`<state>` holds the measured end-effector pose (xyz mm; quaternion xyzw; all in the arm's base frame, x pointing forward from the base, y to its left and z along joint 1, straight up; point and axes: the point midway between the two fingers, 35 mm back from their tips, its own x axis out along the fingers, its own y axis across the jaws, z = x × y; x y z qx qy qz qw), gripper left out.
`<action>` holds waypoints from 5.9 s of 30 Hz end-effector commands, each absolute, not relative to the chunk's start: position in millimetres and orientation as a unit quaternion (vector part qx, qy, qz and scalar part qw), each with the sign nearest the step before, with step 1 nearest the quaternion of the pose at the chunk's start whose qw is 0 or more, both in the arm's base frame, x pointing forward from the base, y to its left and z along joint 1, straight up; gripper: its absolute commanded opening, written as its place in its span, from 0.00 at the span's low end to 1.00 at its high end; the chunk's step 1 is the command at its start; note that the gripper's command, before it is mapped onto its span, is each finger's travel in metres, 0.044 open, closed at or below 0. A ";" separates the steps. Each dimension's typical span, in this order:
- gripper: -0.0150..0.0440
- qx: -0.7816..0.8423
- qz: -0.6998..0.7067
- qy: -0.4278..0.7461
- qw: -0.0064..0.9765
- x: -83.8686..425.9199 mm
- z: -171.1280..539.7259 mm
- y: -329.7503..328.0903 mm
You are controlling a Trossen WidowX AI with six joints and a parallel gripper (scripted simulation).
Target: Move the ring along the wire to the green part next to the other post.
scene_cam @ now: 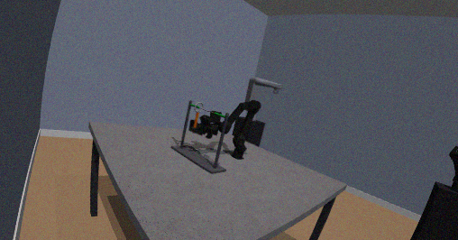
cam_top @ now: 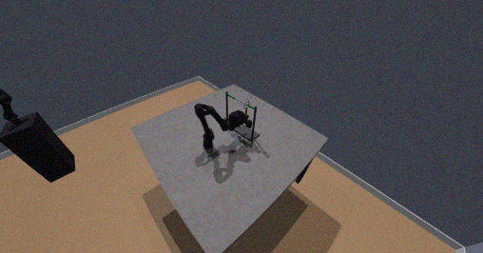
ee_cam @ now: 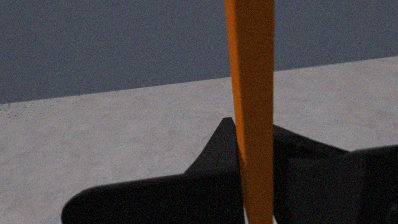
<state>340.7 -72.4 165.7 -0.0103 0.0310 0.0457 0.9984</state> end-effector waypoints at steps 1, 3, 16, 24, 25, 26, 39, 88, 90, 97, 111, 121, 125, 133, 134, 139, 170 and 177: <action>0.00 -0.007 0.044 0.033 0.998 338.9 163.8 -68.0; 0.00 -0.007 0.044 0.033 0.998 338.7 163.7 -66.1; 0.00 -0.010 0.048 0.032 0.998 337.8 163.7 -53.9; 0.00 -0.018 0.058 0.032 0.998 337.3 163.7 -47.3; 0.00 -0.020 0.059 0.031 0.998 337.2 163.7 -46.6; 0.00 -0.021 0.061 0.031 0.997 337.2 163.7 -46.0; 0.00 -0.043 0.086 0.030 0.995 336.4 163.5 -38.2; 0.00 0.027 0.011 0.115 0.993 309.3 165.5 23.3; 0.00 0.023 0.014 0.115 0.993 309.3 165.6 24.5; 0.00 0.011 0.026 0.114 0.993 308.9 165.5 28.3; 0.00 -0.002 0.038 0.112 0.993 308.0 165.4 38.2; 0.00 -0.004 0.040 0.111 0.993 307.1 165.4 47.7; 0.00 -0.004 0.040 0.110 0.993 306.8 165.4 51.7; 0.00 -0.003 0.040 0.109 0.993 306.1 165.4 59.7; 0.00 -0.003 0.040 0.109 0.993 306.0 165.4 60.7; 0.00 -0.003 0.040 0.109 0.993 305.5 165.4 65.7; 0.00 -0.002 0.040 0.108 0.993 305.2 145.3 73.2; 0.00 -0.002 0.040 0.108 0.993 305.2 145.3 73.2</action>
